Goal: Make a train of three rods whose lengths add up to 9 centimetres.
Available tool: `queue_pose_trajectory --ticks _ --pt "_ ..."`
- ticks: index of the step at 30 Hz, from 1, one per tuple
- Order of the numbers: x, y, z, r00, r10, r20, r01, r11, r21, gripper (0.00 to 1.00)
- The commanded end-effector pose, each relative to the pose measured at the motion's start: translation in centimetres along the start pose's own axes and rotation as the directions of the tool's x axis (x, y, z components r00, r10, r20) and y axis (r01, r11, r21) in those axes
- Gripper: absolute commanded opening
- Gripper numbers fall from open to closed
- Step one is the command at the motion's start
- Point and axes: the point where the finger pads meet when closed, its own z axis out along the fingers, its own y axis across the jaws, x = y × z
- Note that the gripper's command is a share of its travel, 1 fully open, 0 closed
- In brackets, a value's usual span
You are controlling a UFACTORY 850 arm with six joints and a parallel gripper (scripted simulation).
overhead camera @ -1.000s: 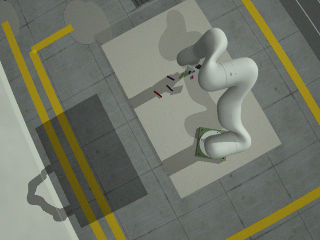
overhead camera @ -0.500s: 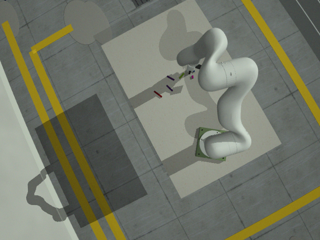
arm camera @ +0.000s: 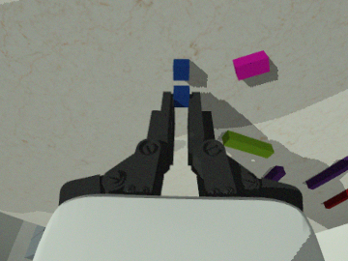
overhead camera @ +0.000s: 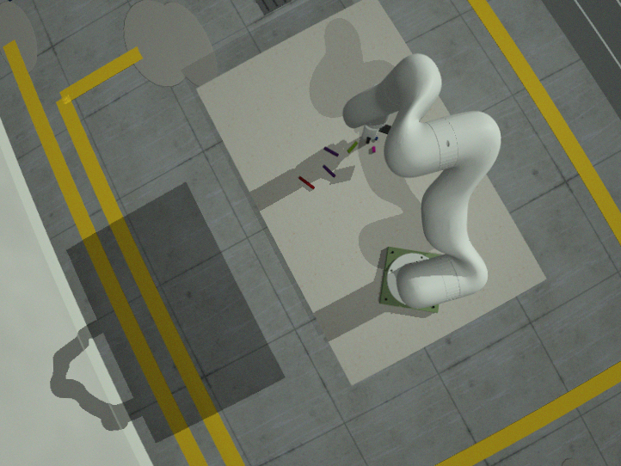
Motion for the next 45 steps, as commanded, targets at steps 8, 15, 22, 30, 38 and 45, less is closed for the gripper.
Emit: queue_pose_trajectory --ticks 8,15,22,30,38,45 --pt "-0.1 -0.1 -0.1 1.0 0.0 0.001 0.0 1.0 0.002 0.04" --pt "-0.1 -0.1 -0.1 1.0 0.0 0.001 0.0 1.0 0.002 0.04" --pt "-0.1 -0.1 -0.1 1.0 0.0 0.001 0.0 1.0 0.002 0.04" --pt "-0.1 -0.1 0.2 1.0 0.0 0.001 0.0 1.0 0.002 0.04" --pt "-0.1 -0.1 0.9 1.0 0.0 0.001 0.0 1.0 0.002 0.04" --pt "-0.1 -0.1 1.1 1.0 0.0 0.001 0.0 1.0 0.002 0.04"
